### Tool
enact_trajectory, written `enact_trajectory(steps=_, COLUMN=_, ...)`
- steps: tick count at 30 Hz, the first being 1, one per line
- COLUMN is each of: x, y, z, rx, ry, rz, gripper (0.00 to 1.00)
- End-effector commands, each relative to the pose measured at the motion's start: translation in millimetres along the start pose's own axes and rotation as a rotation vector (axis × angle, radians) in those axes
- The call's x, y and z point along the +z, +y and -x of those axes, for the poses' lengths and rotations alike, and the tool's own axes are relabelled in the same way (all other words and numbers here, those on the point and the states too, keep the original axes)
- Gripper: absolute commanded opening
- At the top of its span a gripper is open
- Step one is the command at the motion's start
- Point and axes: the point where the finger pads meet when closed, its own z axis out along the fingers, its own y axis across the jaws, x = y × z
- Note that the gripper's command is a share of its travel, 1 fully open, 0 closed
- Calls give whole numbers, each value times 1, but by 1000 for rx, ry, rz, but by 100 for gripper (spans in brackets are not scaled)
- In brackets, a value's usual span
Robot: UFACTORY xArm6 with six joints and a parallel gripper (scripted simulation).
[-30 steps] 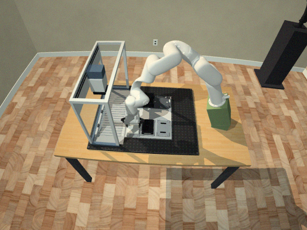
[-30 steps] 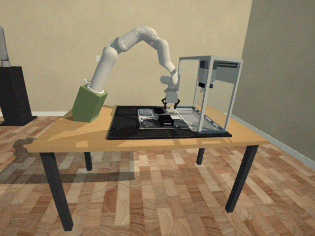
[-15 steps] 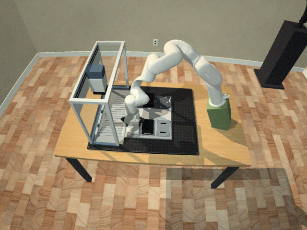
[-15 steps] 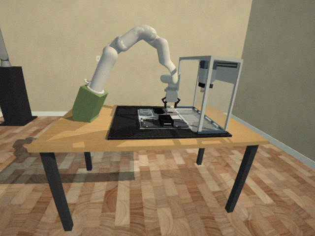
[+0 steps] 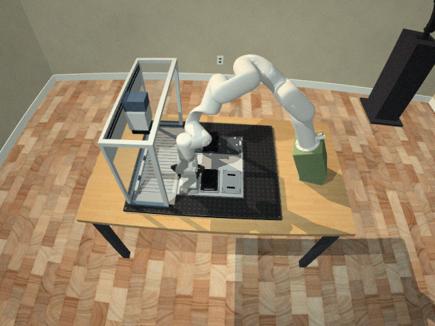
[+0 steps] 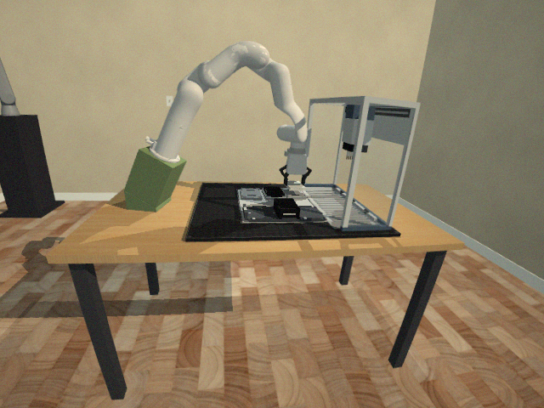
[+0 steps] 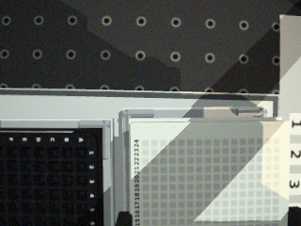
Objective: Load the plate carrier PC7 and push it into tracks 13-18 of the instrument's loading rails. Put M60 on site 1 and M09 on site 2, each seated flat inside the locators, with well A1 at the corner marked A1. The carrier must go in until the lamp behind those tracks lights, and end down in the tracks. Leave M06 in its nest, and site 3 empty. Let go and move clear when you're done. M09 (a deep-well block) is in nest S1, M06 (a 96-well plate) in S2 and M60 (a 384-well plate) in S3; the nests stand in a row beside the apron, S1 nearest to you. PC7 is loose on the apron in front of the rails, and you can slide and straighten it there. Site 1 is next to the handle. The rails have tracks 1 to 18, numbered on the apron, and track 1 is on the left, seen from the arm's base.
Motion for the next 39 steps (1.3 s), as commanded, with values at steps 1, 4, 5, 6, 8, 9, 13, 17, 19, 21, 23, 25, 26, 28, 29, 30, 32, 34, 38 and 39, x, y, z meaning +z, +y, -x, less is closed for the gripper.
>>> enact_trajectory(steps=1, x=-7, y=2, z=0, rx=0, ry=1, rz=4, gripper=0)
enact_trajectory(steps=4, x=-12, y=2, z=0, rx=0, ry=1, rz=4, gripper=0)
enact_trajectory(steps=5, x=-14, y=2, z=0, rx=0, ry=1, rz=4, gripper=0)
enact_trajectory(steps=6, x=-14, y=2, z=0, rx=0, ry=1, rz=4, gripper=0)
enact_trajectory(steps=8, x=-15, y=2, z=0, rx=0, ry=1, rz=4, gripper=0)
enact_trajectory(steps=9, x=-17, y=2, z=0, rx=0, ry=1, rz=4, gripper=0)
enact_trajectory(steps=13, x=-24, y=2, z=0, rx=0, ry=1, rz=4, gripper=0)
enact_trajectory(steps=17, x=-30, y=2, z=0, rx=0, ry=1, rz=4, gripper=0)
enact_trajectory(steps=19, x=-34, y=2, z=0, rx=0, ry=1, rz=4, gripper=0)
enact_trajectory(steps=21, x=-37, y=2, z=0, rx=0, ry=1, rz=4, gripper=0)
enact_trajectory(steps=23, x=-39, y=2, z=0, rx=0, ry=1, rz=4, gripper=0)
enact_trajectory(steps=25, x=-40, y=2, z=0, rx=0, ry=1, rz=4, gripper=0)
enact_trajectory(steps=26, x=-42, y=2, z=0, rx=0, ry=1, rz=4, gripper=0)
enact_trajectory(steps=28, x=-45, y=2, z=0, rx=0, ry=1, rz=4, gripper=0)
enact_trajectory(steps=29, x=-47, y=2, z=0, rx=0, ry=1, rz=4, gripper=0)
enact_trajectory(steps=30, x=-49, y=2, z=0, rx=0, ry=1, rz=4, gripper=0)
enact_trajectory(steps=32, x=-52, y=2, z=0, rx=0, ry=1, rz=4, gripper=0)
enact_trajectory(steps=34, x=-55, y=2, z=0, rx=0, ry=1, rz=4, gripper=0)
enact_trajectory(steps=38, x=-62, y=2, z=0, rx=0, ry=1, rz=4, gripper=0)
enact_trajectory(steps=39, x=-64, y=2, z=0, rx=0, ry=1, rz=4, gripper=0)
